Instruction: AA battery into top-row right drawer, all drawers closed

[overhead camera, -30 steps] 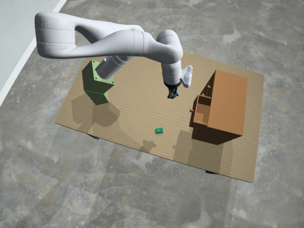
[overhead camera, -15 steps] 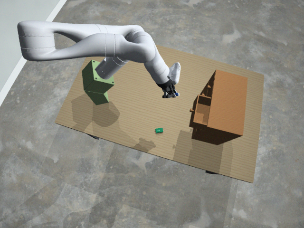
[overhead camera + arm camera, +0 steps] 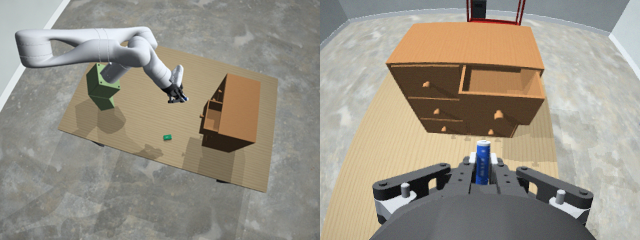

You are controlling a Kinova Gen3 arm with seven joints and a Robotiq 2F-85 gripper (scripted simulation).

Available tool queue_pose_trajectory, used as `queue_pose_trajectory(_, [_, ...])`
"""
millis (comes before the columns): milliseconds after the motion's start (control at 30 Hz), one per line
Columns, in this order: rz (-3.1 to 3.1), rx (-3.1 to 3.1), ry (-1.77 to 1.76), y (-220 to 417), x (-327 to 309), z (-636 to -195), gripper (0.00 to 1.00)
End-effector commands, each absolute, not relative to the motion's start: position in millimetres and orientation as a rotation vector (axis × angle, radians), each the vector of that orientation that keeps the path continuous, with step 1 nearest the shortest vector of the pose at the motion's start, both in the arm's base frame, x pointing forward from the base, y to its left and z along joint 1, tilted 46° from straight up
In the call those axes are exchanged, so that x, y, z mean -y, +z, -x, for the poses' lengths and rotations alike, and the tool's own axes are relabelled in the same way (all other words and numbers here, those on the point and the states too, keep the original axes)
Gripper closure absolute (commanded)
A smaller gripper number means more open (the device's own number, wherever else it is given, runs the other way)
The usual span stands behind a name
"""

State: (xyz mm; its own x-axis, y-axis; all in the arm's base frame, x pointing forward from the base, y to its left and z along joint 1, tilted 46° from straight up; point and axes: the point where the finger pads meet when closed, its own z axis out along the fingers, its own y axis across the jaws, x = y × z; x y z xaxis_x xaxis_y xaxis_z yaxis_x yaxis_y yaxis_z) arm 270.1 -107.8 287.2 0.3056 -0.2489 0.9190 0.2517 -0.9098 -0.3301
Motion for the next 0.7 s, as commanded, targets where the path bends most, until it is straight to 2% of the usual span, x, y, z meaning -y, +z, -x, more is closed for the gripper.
queue_pose_trajectory(0, [2.146,-0.019,-1.651,288.9,109.8,-270.1,0.91])
queue_pose_trajectory(667, [2.145,-0.024,-1.654,296.2,112.1,-278.3,0.91])
